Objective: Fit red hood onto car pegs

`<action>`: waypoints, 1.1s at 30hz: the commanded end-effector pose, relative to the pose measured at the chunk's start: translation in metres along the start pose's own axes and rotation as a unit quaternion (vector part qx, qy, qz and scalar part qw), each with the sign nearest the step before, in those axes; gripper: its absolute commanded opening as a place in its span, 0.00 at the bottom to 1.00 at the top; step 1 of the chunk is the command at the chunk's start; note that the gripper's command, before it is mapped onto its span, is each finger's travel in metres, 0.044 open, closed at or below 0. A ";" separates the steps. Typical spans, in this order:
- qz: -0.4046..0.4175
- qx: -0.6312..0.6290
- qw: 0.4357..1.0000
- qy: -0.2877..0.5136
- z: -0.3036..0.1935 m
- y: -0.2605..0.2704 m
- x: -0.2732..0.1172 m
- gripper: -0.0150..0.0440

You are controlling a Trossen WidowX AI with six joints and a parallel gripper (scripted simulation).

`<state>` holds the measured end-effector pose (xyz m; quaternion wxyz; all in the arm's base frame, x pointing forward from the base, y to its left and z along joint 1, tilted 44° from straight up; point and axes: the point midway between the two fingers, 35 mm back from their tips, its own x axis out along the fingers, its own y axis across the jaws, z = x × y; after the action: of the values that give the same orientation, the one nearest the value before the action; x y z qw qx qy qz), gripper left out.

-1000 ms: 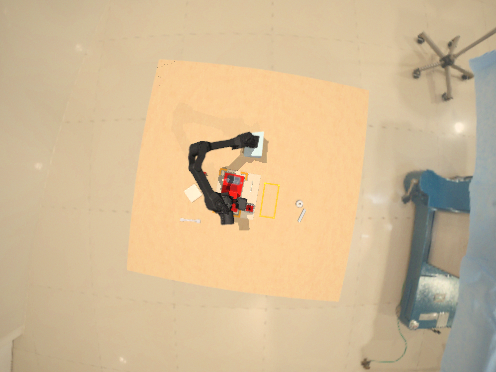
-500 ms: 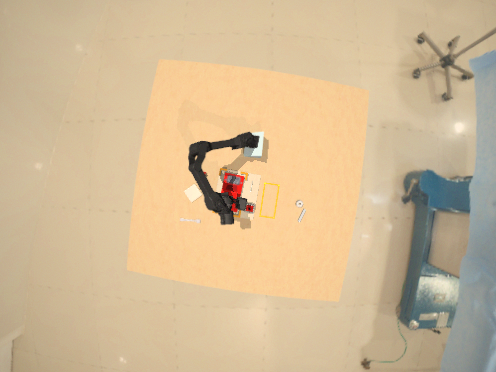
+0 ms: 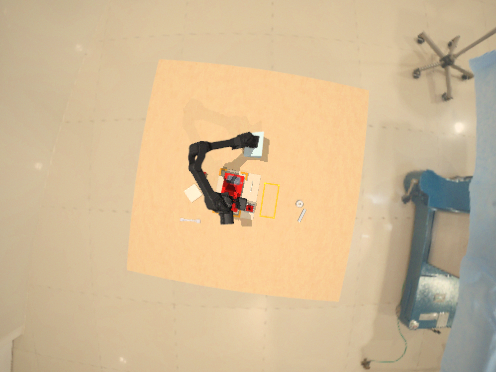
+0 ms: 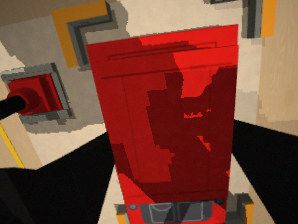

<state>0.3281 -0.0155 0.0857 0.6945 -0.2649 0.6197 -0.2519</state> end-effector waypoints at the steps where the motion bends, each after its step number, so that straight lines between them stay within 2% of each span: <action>1: -0.003 -0.002 1.000 -0.002 0.000 -0.001 0.002 0.25; 33: -0.003 -0.002 1.000 -0.002 0.000 -0.001 0.013 0.25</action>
<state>0.3293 -0.0241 0.0771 0.6943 -0.2658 0.6194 -0.2524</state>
